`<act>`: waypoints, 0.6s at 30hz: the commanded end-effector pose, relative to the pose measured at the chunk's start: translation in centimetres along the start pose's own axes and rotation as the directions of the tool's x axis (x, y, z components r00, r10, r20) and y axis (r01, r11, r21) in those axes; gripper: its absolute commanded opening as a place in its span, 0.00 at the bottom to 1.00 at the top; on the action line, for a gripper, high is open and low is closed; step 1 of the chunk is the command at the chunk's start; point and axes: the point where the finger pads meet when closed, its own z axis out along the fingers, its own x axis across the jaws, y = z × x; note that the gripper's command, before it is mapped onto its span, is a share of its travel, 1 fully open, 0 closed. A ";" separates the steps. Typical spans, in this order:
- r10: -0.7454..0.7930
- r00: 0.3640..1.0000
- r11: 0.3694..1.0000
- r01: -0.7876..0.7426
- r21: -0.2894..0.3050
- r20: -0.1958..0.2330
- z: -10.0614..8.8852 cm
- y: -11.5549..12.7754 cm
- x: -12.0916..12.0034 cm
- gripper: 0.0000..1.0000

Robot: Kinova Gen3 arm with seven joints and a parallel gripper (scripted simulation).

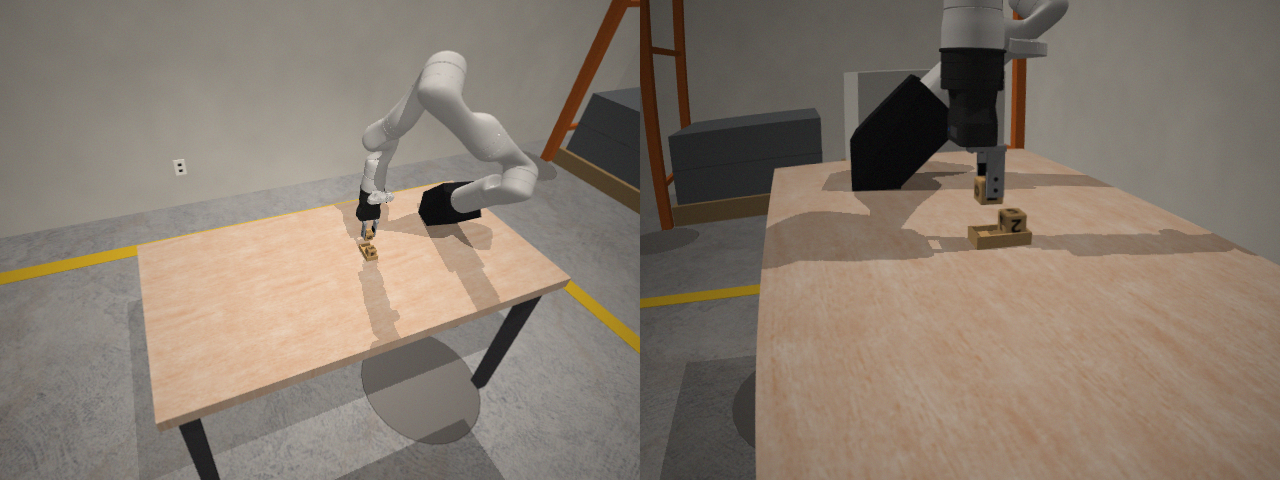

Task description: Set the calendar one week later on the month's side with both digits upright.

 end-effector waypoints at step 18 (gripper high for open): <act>-0.005 1.000 1.000 0.005 0.001 0.007 1.4 0.0 -0.3 0.57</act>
